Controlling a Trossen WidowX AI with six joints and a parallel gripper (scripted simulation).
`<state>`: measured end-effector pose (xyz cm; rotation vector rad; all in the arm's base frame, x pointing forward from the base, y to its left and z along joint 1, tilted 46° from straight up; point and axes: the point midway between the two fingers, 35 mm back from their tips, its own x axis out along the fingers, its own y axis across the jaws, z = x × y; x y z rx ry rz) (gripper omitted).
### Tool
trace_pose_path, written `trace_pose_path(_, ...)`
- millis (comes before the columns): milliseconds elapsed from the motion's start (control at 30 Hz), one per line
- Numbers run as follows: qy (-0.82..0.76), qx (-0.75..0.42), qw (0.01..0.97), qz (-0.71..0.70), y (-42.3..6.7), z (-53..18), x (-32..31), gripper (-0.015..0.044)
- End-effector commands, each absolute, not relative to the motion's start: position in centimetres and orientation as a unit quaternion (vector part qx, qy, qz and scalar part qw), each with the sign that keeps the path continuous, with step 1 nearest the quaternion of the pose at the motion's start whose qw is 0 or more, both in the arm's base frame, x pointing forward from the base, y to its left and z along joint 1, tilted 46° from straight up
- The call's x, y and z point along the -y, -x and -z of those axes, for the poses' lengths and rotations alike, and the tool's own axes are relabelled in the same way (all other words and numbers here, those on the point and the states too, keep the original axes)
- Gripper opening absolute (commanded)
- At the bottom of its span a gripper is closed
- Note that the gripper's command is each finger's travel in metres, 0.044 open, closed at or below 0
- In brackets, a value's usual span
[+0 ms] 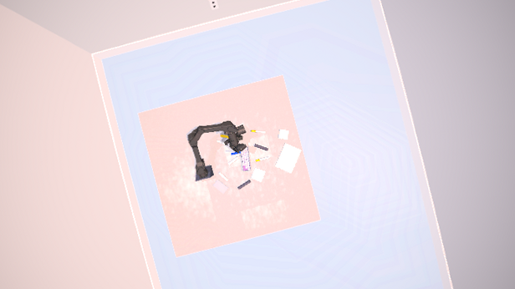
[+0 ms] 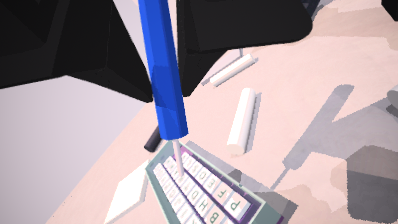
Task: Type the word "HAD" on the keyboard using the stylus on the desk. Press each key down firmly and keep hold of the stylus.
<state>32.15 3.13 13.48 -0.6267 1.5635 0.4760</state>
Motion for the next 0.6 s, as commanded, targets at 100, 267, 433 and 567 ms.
trace_pose_path(100, 0.35, -0.673, 0.592, -0.271, -33.5, -13.2, -2.3, 0.0)
trace_pose_path(267, 0.403, -0.658, 0.549, -0.32, -34.6, -12.9, -1.7, 0.0)
trace_pose_path(433, 0.451, -0.64, 0.501, -0.369, -35.6, -12.6, -1.1, 0.0)
trace_pose_path(567, 0.485, -0.622, 0.46, -0.408, -36.3, -12.3, -0.6, 0.0)
